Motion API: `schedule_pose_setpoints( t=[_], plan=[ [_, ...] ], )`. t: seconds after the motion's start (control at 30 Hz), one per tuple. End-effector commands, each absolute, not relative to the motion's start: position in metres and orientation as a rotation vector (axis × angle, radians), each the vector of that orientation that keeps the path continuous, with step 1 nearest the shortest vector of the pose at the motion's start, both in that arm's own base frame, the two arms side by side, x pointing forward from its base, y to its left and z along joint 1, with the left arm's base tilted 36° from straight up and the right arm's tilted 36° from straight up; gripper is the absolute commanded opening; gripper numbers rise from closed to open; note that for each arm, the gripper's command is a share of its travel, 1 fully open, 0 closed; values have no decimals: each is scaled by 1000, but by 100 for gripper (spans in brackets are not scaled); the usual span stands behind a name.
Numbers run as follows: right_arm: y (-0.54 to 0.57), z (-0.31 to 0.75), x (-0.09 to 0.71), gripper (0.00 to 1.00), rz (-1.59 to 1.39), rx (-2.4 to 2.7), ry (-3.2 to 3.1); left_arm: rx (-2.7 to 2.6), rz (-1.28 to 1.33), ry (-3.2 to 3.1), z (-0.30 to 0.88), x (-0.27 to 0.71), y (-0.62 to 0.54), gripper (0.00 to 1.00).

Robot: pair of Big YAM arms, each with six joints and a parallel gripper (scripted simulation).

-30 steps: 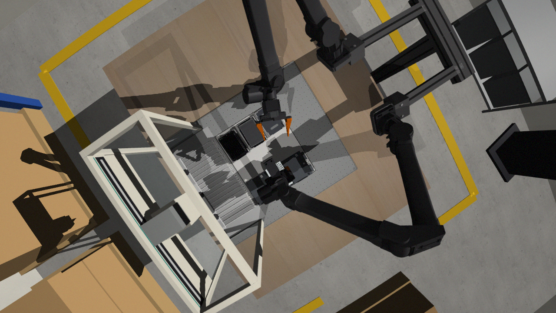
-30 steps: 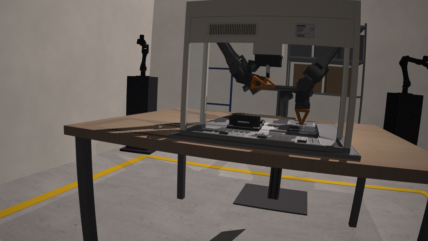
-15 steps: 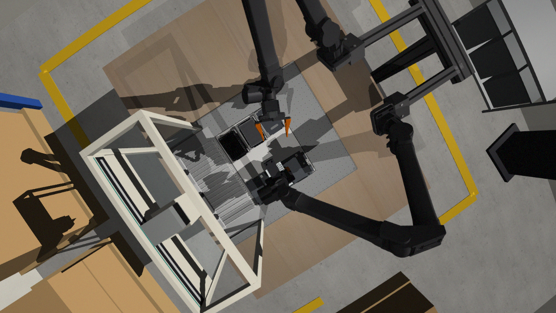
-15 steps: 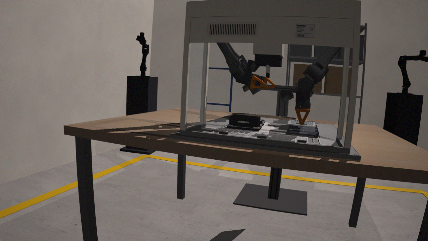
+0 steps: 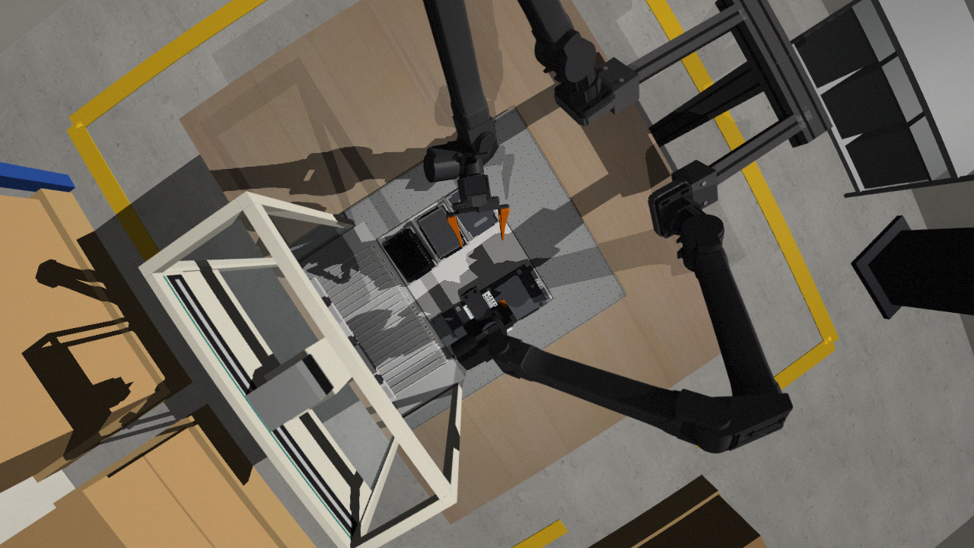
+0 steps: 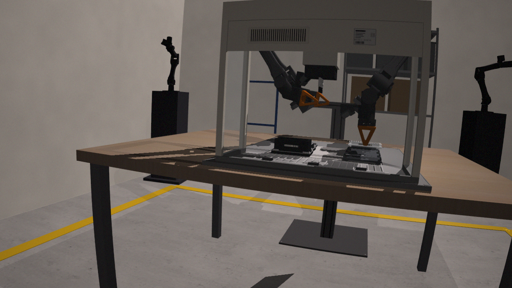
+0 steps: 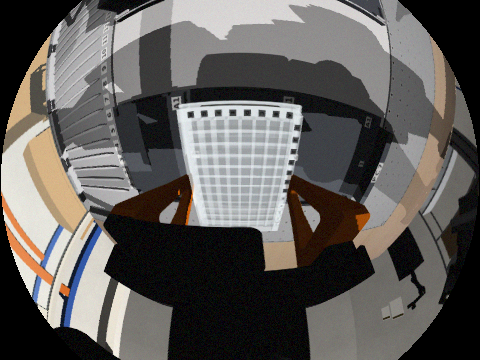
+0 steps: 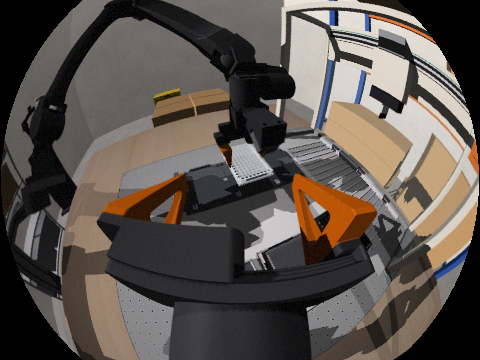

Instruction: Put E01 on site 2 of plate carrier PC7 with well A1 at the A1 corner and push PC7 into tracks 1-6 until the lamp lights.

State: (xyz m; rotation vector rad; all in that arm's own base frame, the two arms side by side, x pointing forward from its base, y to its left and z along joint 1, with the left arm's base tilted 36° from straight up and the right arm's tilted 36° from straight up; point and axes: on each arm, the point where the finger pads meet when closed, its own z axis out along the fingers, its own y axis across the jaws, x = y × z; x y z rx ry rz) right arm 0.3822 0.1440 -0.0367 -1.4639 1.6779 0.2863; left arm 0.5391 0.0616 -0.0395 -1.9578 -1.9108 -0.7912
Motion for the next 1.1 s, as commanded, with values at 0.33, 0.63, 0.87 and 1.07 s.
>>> schedule_pose_setpoints(
  t=[0.33,0.63,0.87,1.07],
  plan=[
    [145,-30,396,100,263,-1447,1654,-1957,-748,-1888,-56,537,70,79],
    [145,-30,396,100,263,-1447,1654,-1972,-799,-1898,-38,547,72,79],
    [145,-30,396,100,263,-1447,1654,-1952,-807,-1928,-36,550,73,79],
    [145,-30,396,100,263,-1447,1654,-1957,-779,-1905,-49,548,73,79]
  ],
)
